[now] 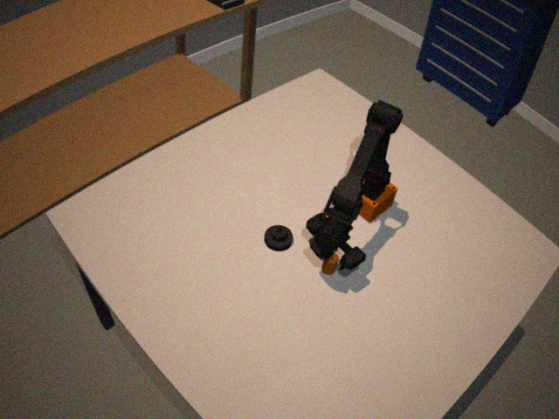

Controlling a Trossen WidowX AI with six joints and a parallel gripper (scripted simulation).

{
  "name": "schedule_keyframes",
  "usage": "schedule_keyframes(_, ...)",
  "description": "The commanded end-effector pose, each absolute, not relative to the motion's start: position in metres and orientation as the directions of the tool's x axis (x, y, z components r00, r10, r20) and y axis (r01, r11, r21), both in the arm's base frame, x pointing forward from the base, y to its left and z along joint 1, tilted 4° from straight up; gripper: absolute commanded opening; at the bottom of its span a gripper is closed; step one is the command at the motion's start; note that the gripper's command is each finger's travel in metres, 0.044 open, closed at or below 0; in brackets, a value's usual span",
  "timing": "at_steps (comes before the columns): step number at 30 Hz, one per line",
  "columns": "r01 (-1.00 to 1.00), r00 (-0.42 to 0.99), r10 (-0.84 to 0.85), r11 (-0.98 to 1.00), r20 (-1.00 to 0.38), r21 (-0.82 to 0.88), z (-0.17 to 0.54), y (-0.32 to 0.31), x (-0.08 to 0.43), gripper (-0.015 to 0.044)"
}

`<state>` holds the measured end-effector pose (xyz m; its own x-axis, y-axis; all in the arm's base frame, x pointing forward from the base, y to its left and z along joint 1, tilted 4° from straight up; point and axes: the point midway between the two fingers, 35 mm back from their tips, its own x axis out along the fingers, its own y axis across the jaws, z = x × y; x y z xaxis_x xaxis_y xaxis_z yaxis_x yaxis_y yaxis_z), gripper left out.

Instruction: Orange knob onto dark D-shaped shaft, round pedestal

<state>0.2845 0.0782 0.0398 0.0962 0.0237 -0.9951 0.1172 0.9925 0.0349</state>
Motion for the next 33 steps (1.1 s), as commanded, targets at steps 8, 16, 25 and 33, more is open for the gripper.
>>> schedule_keyframes(8,0.115,0.089,0.016,0.993,-0.996,0.026,0.02,0.077,0.284,0.044)
schedule_keyframes(16,0.115,0.089,0.016,0.993,-0.996,0.026,0.007,0.078,0.285,0.044)
schedule_keyframes(25,0.115,0.088,0.016,0.993,-0.996,0.026,-0.007,0.078,0.285,0.044)
schedule_keyframes(33,0.115,0.088,0.016,0.993,-0.996,0.026,-0.012,0.077,0.285,0.0361)
